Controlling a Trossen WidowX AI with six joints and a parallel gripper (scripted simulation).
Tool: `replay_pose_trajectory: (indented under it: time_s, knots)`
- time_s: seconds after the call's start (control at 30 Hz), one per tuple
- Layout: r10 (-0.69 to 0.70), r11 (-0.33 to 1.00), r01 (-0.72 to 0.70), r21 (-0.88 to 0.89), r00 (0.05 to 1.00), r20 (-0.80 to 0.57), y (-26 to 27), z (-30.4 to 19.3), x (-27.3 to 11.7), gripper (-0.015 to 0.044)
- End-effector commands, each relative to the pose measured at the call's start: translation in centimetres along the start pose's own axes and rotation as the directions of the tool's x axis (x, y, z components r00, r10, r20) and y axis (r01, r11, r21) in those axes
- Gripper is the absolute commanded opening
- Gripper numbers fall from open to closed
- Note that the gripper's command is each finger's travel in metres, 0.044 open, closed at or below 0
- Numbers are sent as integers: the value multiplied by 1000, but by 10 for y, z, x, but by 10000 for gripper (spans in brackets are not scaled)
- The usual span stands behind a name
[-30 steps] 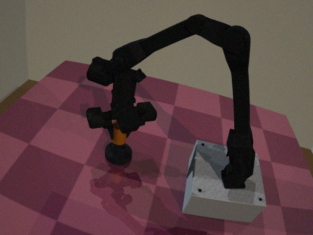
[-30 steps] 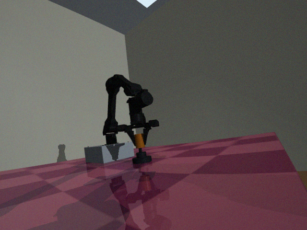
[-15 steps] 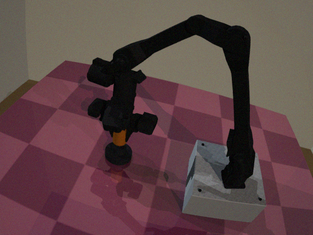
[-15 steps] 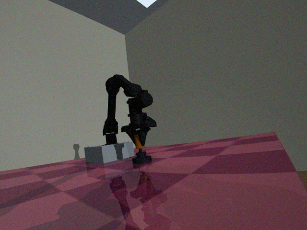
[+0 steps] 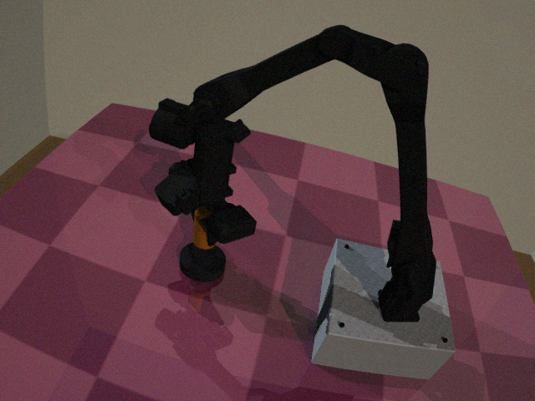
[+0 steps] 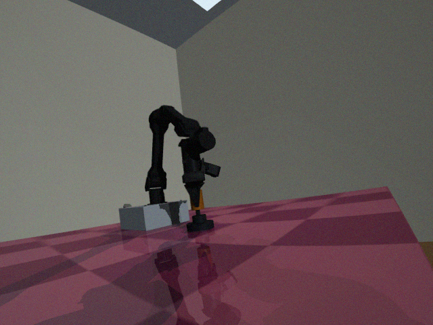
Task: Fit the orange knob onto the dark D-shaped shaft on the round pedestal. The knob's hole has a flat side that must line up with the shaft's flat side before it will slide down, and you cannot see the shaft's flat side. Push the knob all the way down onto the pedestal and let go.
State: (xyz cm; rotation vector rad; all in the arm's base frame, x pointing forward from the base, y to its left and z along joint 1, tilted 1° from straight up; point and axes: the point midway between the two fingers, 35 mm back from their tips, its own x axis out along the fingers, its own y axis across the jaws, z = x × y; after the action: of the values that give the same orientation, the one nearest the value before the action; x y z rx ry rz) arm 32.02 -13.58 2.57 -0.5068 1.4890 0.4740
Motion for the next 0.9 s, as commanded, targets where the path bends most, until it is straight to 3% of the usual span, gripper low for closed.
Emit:
replay_pose_trajectory:
  time_s: [0.0,0.13,0.87]
  knots:
    - [-5,663,1,749,1000,4,-3,1,-5,0]
    - [-6,568,0,823,1000,4,-4,2,-6,0]
    - [-6,568,0,823,1000,4,-5,4,-3,0]
